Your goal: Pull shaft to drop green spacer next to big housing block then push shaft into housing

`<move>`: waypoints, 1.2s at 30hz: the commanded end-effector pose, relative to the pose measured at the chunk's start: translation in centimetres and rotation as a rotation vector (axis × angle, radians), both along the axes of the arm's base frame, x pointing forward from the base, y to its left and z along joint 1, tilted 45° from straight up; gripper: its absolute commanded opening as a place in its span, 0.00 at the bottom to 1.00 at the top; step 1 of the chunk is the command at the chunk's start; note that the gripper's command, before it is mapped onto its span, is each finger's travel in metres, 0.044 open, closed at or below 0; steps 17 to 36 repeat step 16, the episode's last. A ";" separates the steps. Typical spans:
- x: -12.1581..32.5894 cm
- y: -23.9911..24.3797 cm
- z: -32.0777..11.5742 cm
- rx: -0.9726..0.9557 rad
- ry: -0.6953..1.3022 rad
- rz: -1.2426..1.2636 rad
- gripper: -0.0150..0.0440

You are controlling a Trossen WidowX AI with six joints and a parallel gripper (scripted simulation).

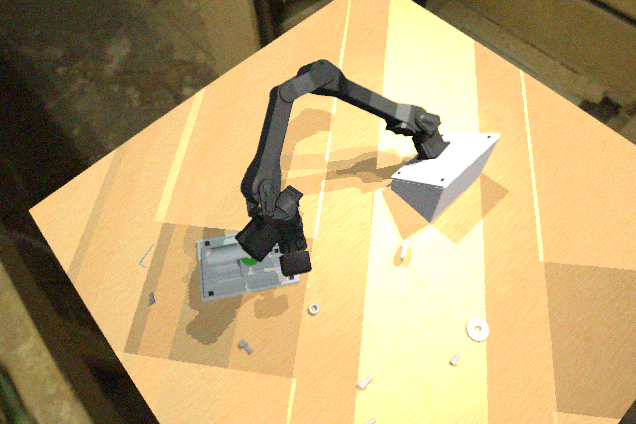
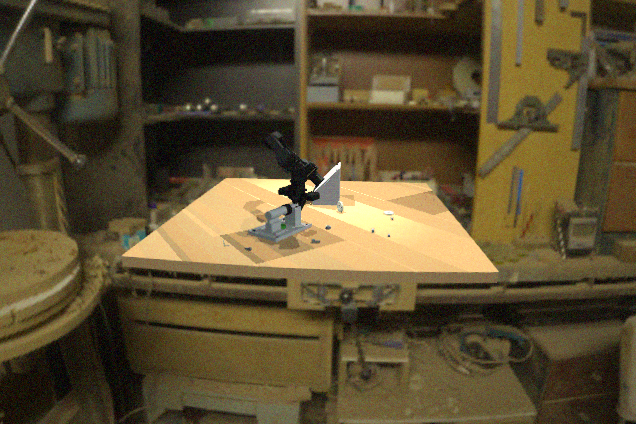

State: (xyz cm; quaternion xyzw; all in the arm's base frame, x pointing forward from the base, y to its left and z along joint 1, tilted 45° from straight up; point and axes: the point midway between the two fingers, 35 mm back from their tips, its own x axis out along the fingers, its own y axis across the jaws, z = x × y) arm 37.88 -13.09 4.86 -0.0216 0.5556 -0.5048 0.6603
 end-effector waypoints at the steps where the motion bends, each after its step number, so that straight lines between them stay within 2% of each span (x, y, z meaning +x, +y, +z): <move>1: 0.3 -0.2 0.2 -0.006 -0.005 0.004 0.25; 3: 0.3 -0.2 0.2 -0.006 -0.005 0.004 0.25; 16: 0.1 0.2 0.2 0.000 0.000 0.000 0.83; 36: 0.1 0.2 0.2 0.000 0.000 0.000 0.83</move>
